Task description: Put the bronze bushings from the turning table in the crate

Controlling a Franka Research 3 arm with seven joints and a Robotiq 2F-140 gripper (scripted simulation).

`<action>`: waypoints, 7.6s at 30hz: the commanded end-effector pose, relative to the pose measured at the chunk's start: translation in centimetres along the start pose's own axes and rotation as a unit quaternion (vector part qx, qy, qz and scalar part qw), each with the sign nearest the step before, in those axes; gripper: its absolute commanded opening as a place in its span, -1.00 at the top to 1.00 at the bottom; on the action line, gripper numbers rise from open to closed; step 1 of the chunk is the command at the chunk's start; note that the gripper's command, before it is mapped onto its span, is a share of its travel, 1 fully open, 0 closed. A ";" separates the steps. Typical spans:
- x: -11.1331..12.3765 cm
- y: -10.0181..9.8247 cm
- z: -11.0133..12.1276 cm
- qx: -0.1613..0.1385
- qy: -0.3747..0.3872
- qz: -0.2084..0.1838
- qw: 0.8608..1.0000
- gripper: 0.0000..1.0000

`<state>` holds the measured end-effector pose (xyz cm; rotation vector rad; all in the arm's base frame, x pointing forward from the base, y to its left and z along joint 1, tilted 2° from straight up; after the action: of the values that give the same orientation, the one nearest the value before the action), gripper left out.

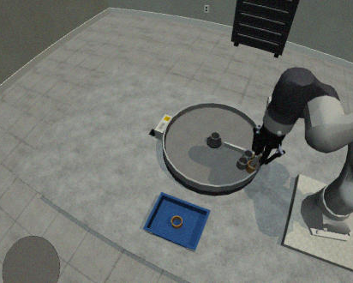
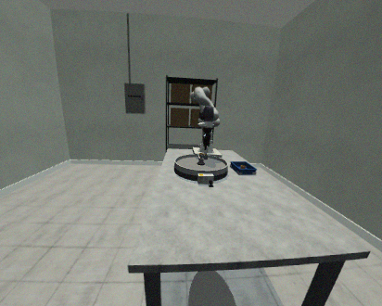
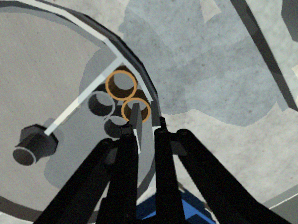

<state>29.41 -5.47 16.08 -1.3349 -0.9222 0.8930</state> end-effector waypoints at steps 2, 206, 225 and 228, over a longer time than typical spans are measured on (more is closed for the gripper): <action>-0.1 0.1 0.0 -0.001 -0.001 0.000 1.000 0.81; 3.4 -6.4 0.0 -0.001 -0.001 0.000 1.000 1.00; 20.2 -6.4 0.4 -0.001 -0.001 0.000 1.000 1.00; 23.0 -6.4 0.5 -0.001 -0.001 0.000 1.000 1.00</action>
<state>36.37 12.90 23.28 -1.3173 -0.9752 0.9663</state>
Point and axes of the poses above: the point where the finger pads meet when closed, its own y axis out along the fingers, its own z axis across the jaws, x = y × z, the point moved 7 cm from there along -y, back along the fingers, and after that the axes turned 10 degrees about -y, right-handed, at the moved point
